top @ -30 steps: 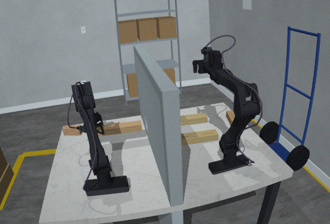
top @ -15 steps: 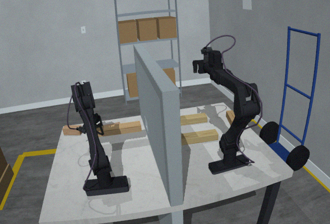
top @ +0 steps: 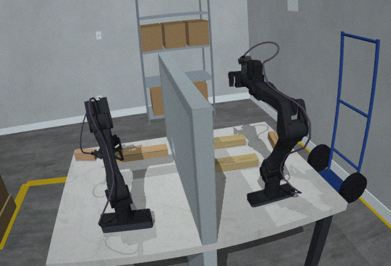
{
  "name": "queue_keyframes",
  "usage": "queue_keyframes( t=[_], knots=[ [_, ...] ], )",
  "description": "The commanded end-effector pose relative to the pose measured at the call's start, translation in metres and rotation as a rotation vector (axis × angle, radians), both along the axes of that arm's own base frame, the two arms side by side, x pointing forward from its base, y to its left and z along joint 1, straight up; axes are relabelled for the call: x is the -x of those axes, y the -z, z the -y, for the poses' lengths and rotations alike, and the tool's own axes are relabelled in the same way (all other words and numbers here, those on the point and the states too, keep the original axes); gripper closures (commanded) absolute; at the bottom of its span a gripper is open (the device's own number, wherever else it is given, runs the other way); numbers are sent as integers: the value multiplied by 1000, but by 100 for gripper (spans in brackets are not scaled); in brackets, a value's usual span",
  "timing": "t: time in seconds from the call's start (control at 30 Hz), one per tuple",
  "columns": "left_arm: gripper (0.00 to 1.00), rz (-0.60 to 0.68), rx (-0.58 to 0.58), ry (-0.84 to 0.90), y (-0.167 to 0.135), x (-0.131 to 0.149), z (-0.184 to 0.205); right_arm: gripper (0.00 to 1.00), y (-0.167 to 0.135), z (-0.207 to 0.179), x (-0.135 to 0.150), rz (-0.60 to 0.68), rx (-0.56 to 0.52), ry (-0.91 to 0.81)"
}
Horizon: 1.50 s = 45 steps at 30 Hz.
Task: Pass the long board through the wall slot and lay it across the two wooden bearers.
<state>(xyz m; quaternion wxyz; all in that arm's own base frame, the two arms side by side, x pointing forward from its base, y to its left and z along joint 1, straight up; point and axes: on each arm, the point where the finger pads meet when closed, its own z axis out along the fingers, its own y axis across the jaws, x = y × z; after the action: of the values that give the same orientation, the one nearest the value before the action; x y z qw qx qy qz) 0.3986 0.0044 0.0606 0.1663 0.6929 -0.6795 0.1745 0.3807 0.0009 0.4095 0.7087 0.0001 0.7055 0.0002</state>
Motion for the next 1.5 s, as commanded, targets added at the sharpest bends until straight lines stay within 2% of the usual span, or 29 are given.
queue_keyframes(
  t=[0.0,0.07,0.13,0.27,0.43,0.53,0.87,0.97,1.2,1.23,1.27,1.4,1.47],
  knots=[
    [100,82,72,-5,-37,-12,10,0,-28,6,10,64,12,23],
    [100,82,72,-5,-37,-12,10,0,-28,6,10,64,12,23],
    [100,39,86,-8,-20,-10,8,0,-28,6,10,64,12,23],
    [100,86,77,-9,-38,-12,6,0,-28,6,10,64,12,23],
    [100,48,88,2,-24,-12,12,0,-28,6,10,64,12,23],
    [100,75,83,-1,-35,-13,10,0,-28,6,10,64,12,23],
    [100,49,90,-12,-25,-12,6,0,-28,6,10,64,12,23],
    [100,95,77,3,-43,-13,12,0,-28,6,10,64,12,23],
    [100,90,79,-3,-43,-13,18,0,-28,6,10,64,12,23],
    [100,110,76,-6,-36,-20,19,0,-28,6,10,64,12,23],
    [100,138,70,-5,-43,-25,19,0,-28,6,10,64,12,23],
    [100,75,83,-8,-30,-8,26,0,-28,6,10,64,12,23],
    [100,109,78,-4,-36,-16,26,0,-28,6,10,64,12,23]
  ],
)
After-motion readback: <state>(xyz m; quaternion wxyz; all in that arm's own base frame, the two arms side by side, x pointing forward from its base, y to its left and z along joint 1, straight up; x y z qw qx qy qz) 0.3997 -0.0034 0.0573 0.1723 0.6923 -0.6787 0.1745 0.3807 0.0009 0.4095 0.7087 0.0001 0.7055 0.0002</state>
